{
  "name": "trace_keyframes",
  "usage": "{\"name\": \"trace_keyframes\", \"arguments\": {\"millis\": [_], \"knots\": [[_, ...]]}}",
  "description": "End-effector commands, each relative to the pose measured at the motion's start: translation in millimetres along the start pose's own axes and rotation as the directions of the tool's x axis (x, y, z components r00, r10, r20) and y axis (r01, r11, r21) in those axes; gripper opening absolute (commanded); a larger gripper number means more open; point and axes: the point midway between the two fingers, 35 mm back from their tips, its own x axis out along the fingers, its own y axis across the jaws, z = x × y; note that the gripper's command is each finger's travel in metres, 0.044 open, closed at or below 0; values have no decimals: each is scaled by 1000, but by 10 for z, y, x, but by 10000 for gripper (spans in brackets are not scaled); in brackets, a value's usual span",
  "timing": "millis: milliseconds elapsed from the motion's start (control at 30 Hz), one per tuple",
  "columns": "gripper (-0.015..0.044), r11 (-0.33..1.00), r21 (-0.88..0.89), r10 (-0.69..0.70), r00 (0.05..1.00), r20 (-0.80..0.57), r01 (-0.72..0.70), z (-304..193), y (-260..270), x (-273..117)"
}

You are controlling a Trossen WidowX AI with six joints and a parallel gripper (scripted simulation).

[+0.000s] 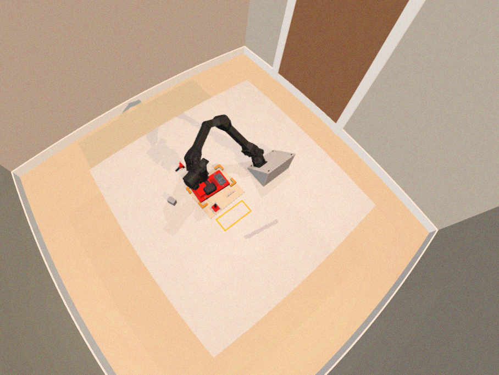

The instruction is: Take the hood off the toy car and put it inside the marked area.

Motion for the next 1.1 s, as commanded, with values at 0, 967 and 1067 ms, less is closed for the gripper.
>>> {"name": "trace_keyframes", "arguments": {"millis": [0,967,1067], "knots": [[440,1000,-3,-5,1000,-1,5,-7,-11,43],[440,1000,-3,-8,1000,-1,8,-28,-15,306],[440,1000,-3,-8,1000,-1,8,-28,-15,311]]}}
